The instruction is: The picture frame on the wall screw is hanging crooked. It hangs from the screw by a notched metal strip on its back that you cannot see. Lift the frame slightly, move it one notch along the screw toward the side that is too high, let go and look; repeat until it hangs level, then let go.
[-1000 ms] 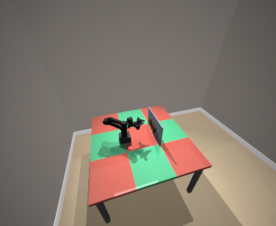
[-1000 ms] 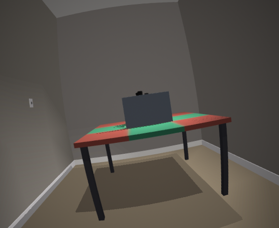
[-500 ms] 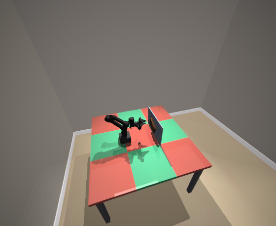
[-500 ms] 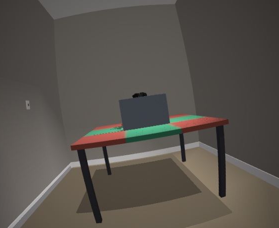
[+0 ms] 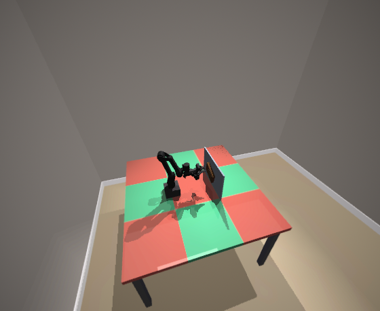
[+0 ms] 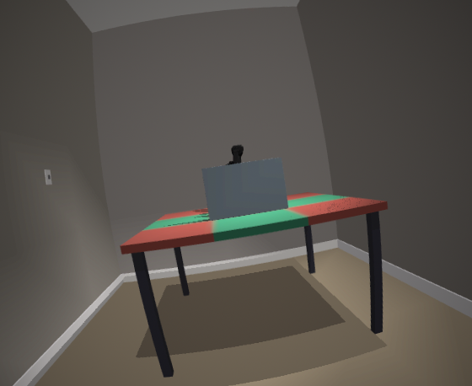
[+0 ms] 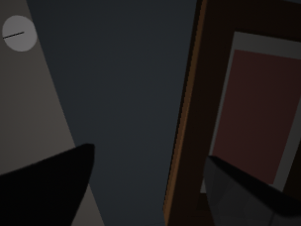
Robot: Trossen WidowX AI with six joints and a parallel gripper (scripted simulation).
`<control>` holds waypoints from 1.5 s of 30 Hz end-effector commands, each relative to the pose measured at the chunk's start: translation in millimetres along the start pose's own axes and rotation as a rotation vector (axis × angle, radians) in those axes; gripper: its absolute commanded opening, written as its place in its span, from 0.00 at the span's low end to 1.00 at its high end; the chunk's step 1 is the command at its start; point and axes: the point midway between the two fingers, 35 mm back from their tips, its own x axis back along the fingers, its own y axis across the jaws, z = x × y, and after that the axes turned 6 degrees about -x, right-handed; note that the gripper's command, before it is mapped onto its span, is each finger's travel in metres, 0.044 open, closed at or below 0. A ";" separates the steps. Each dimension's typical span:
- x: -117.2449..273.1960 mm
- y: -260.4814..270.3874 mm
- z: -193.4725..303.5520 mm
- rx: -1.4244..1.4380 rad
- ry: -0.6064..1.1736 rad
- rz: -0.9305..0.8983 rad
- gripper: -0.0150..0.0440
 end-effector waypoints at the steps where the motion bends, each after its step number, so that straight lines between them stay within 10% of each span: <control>1: -17.2 -27.1 -8.6 -0.012 -0.003 -0.001 0.69; 45: -57.3 -28.9 -8.9 -0.012 -0.001 -0.005 0.69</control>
